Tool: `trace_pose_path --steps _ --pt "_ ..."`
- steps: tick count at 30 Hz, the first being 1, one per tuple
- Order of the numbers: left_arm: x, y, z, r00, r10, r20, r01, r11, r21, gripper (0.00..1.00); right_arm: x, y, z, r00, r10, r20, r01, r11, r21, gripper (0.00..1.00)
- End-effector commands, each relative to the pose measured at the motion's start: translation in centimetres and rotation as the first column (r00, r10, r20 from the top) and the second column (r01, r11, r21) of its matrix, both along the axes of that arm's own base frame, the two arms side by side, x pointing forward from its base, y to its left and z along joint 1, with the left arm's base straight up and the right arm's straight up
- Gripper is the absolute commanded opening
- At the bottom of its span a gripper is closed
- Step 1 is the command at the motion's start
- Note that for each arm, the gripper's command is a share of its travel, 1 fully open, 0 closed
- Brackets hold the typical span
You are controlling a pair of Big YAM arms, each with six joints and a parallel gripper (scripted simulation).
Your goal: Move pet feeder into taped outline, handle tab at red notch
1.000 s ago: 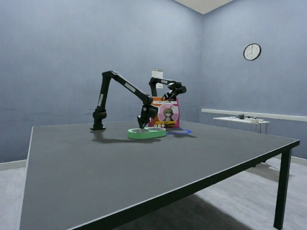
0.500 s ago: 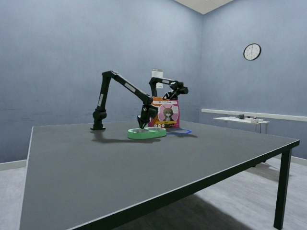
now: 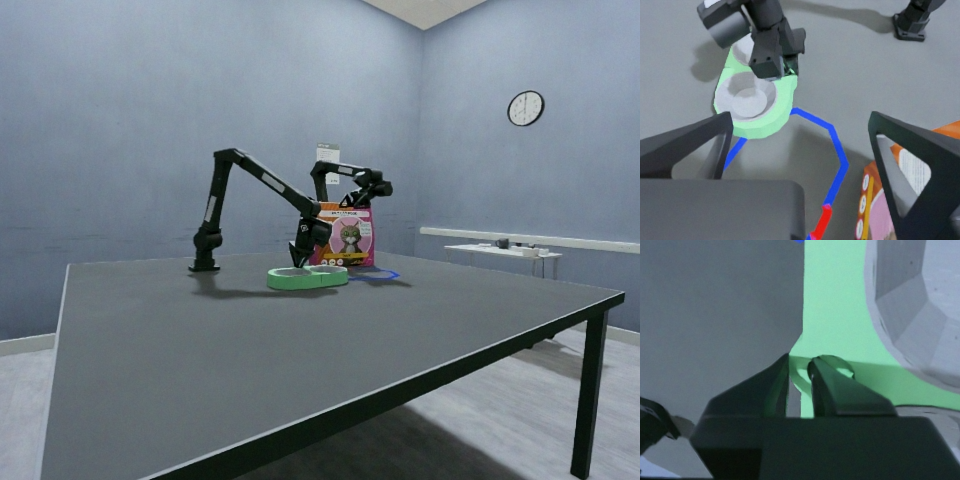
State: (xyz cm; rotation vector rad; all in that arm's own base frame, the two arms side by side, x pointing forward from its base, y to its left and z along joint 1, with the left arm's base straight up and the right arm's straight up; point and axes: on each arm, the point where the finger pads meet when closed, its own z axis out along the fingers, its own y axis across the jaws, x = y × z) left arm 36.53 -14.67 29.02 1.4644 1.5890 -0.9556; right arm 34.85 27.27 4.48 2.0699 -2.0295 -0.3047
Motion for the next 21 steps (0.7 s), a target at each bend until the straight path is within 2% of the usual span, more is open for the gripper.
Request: trace_pose_path --steps 1,12,21 --pt "0.9 0.0 1.9 0.998 -0.006 0.063 0.006 1.000 -0.005 1.00 1.2 3.9 0.4 0.998 -0.050 0.038 0.050 0.999 0.022 0.10" --pt "0.9 0.0 1.9 0.998 -0.006 0.063 0.006 1.000 -0.005 1.00 0.6 6.9 0.4 0.997 -0.066 0.034 0.065 0.997 0.035 0.10" --pt "0.9 0.0 1.9 0.998 -0.006 0.063 0.006 1.000 -0.005 1.00 0.9 6.6 0.4 0.998 -0.058 0.036 0.057 0.998 0.039 0.10"
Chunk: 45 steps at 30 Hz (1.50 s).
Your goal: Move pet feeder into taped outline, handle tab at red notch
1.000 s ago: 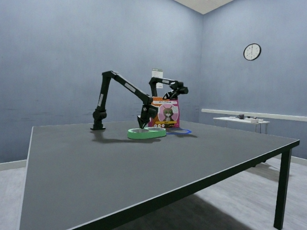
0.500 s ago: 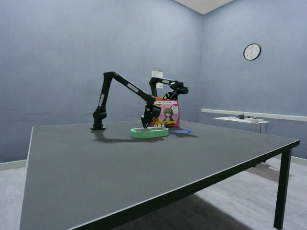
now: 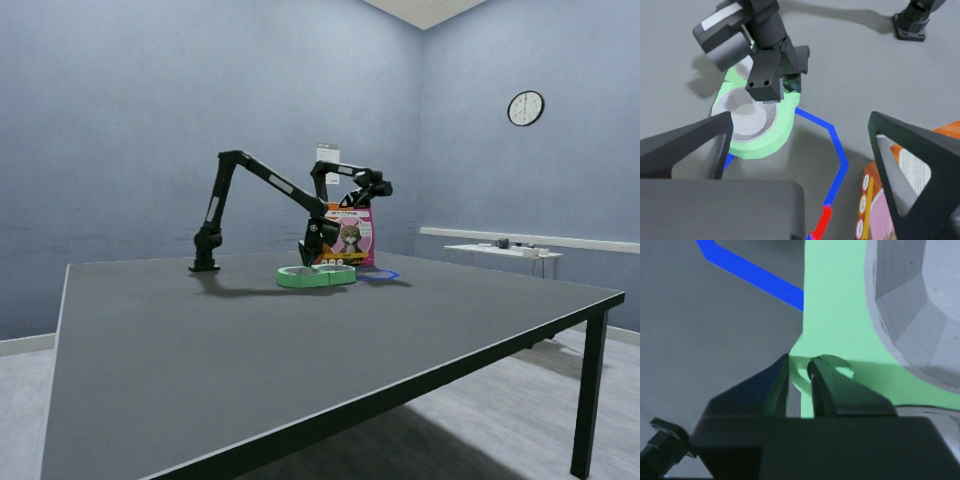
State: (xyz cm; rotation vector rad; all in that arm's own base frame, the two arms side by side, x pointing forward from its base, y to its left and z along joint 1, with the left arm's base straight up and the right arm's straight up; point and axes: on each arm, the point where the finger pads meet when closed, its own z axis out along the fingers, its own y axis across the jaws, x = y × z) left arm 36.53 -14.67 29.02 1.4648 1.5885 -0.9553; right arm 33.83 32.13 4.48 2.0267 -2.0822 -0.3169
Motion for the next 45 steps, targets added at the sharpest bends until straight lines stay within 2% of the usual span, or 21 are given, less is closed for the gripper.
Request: trace_pose_path --steps 1,9,23,37,45 --pt "0.9 0.0 1.9 0.998 -0.006 0.062 0.006 1.000 -0.005 1.00 1.9 1.9 0.4 0.999 -0.022 0.037 0.021 0.999 0.030 0.10" --pt "0.9 0.0 1.9 0.998 -0.006 0.062 0.006 1.000 -0.005 1.00 1.3 3.2 0.4 0.998 -0.050 0.035 0.049 0.998 0.026 0.10" --pt "0.9 0.0 1.9 0.998 -0.006 0.062 0.006 1.000 -0.005 1.00 0.1 8.4 0.5 0.993 -0.114 0.030 0.113 0.993 0.033 0.10" --pt "0.9 0.0 1.9 0.998 -0.006 0.062 0.006 1.000 -0.005 1.00 0.3 8.6 0.5 0.993 -0.118 0.032 0.117 0.993 0.035 0.10" --pt "0.9 0.0 1.9 0.998 -0.006 0.062 0.006 1.000 -0.005 1.00 -0.5 11.2 0.6 0.984 -0.174 0.027 0.173 0.985 0.030 0.10"
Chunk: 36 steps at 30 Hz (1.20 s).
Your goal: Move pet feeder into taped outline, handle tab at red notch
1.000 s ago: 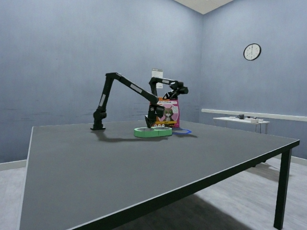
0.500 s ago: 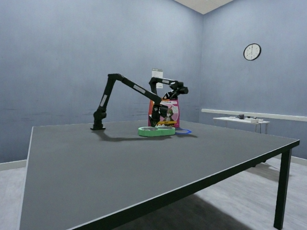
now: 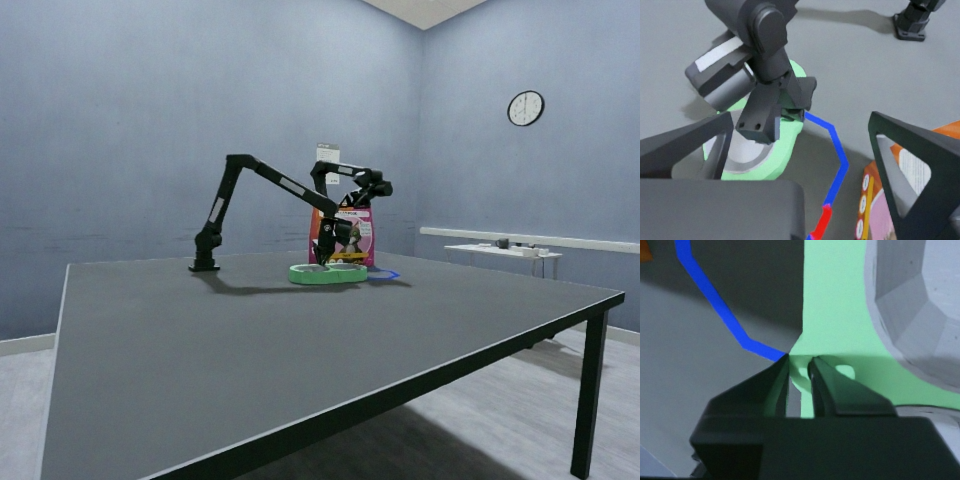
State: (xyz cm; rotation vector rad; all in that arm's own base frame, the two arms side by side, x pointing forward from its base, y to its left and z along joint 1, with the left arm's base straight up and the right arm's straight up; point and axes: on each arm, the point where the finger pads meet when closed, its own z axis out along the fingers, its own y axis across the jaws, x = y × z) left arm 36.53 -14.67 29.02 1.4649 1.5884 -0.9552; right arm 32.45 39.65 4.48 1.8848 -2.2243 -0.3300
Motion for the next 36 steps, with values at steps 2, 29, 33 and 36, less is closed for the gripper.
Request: trace_pose_path --steps 2,29,33,36 --pt "0.9 0.0 1.9 0.998 -0.006 0.062 0.006 1.000 -0.005 1.00 0.6 4.6 0.6 0.998 -0.055 0.029 0.054 0.998 0.034 0.10" --pt "2.2 -0.6 3.0 1.000 0.024 0.006 -0.024 1.000 0.000 1.00 0.5 7.4 0.6 0.997 -0.065 0.032 0.064 0.997 0.049 0.10" --pt "0.7 -0.8 4.5 0.990 0.119 -0.074 -0.115 0.992 0.059 1.00 -0.1 6.6 1.1 0.997 -0.066 0.027 0.065 0.997 0.041 0.10" --pt "-1.2 -1.4 5.2 0.969 0.218 -0.118 -0.200 0.968 0.152 1.00 -0.1 6.6 1.1 0.997 -0.066 0.027 0.065 0.997 0.041 0.10"
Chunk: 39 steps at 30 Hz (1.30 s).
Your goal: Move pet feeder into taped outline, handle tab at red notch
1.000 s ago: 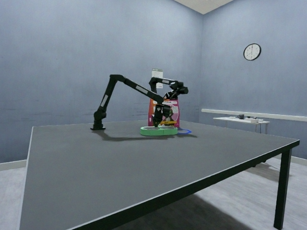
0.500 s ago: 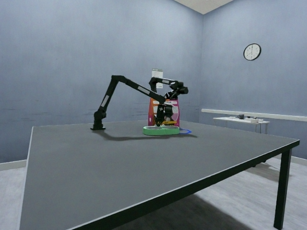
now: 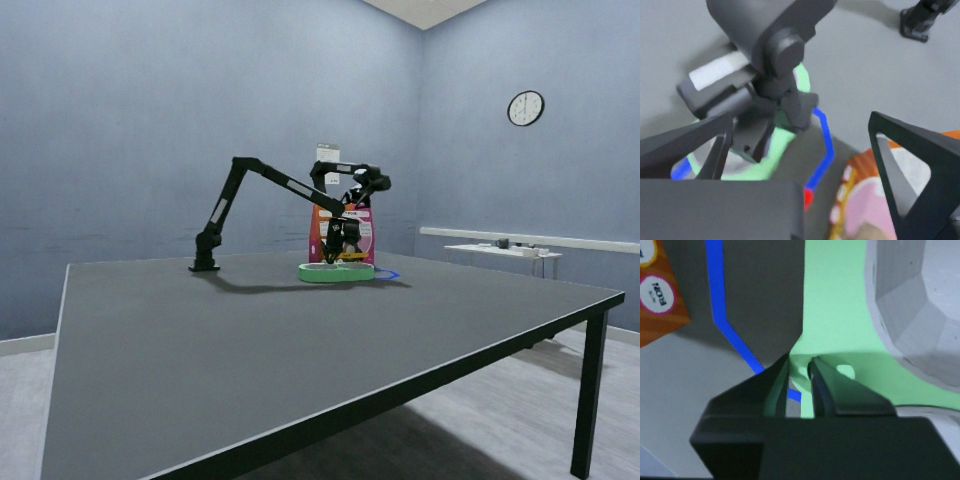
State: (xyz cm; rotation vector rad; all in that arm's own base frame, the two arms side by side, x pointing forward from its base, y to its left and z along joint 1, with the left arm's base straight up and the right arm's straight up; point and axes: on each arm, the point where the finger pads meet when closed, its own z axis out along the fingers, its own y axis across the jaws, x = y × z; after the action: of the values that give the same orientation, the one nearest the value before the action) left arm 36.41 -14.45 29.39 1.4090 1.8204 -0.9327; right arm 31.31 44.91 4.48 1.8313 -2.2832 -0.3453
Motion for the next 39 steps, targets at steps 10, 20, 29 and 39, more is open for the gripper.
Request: trace_pose_path --steps 10,20,29,39 --pt "-6.7 -1.3 5.0 0.918 0.396 0.015 -0.390 0.895 0.219 1.00 1.1 1.3 1.1 1.000 -0.011 0.026 0.010 0.999 0.033 0.10" --pt "-11.9 1.4 5.9 0.713 0.696 0.083 -0.697 0.693 0.183 1.00 1.1 1.3 1.1 1.000 -0.011 0.026 0.010 0.999 0.033 0.10" --pt "-14.2 3.3 5.6 0.594 0.798 0.101 -0.804 0.583 0.120 1.00 1.1 1.3 1.1 1.000 -0.011 0.026 0.010 0.999 0.033 0.10" --pt "-13.9 3.3 6.7 0.599 0.790 0.131 -0.801 0.589 0.111 1.00 1.1 1.3 1.1 1.000 -0.011 0.026 0.010 0.999 0.033 0.10"
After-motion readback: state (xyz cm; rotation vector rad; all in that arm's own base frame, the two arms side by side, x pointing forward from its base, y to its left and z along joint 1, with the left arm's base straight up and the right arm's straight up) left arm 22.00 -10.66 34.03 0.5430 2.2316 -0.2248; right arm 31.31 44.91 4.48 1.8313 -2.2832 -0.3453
